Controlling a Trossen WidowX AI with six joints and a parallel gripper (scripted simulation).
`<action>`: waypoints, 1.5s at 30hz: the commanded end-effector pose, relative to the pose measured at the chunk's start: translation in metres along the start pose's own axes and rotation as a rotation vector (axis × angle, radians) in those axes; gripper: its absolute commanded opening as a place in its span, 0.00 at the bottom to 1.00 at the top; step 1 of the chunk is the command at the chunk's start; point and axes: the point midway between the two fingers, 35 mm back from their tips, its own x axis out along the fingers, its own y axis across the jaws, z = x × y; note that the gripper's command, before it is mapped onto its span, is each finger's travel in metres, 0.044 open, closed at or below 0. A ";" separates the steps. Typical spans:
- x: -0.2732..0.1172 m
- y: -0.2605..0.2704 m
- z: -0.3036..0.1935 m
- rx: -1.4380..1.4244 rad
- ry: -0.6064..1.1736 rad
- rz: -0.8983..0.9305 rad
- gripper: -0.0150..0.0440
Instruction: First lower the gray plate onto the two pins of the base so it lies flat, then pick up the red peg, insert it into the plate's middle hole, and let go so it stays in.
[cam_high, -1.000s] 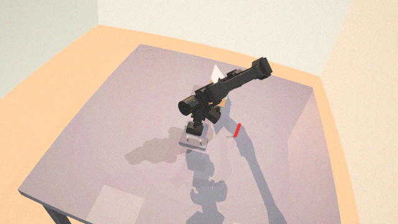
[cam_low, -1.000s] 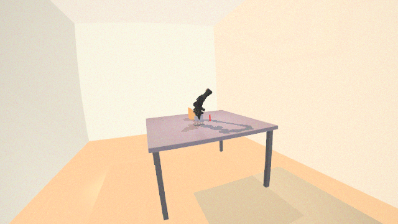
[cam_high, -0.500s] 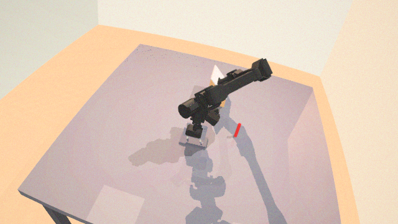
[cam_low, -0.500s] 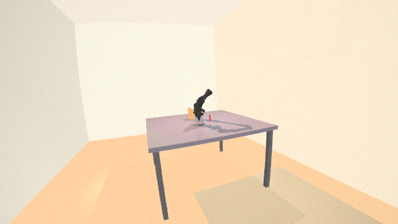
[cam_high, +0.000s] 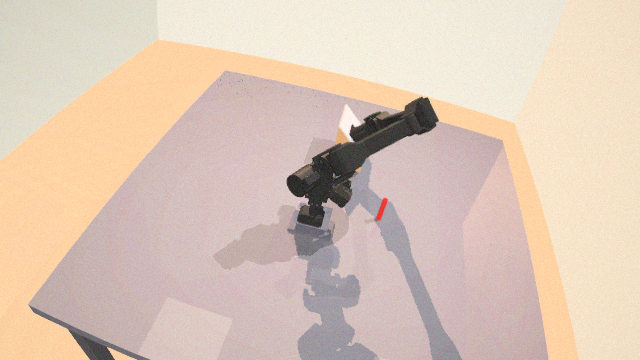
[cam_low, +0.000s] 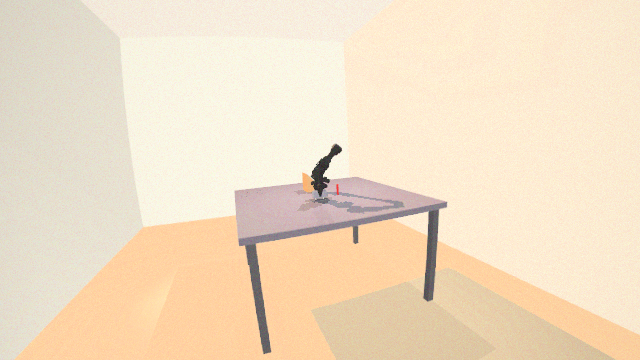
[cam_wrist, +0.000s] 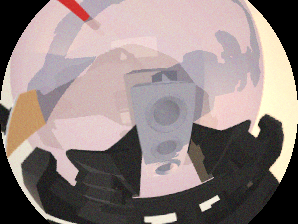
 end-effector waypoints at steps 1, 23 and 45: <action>0.008 0.002 0.000 0.009 -0.008 0.005 0.25; 0.005 0.000 0.000 0.000 -0.001 0.002 0.79; -0.112 -0.003 -0.005 0.010 -0.002 0.006 1.00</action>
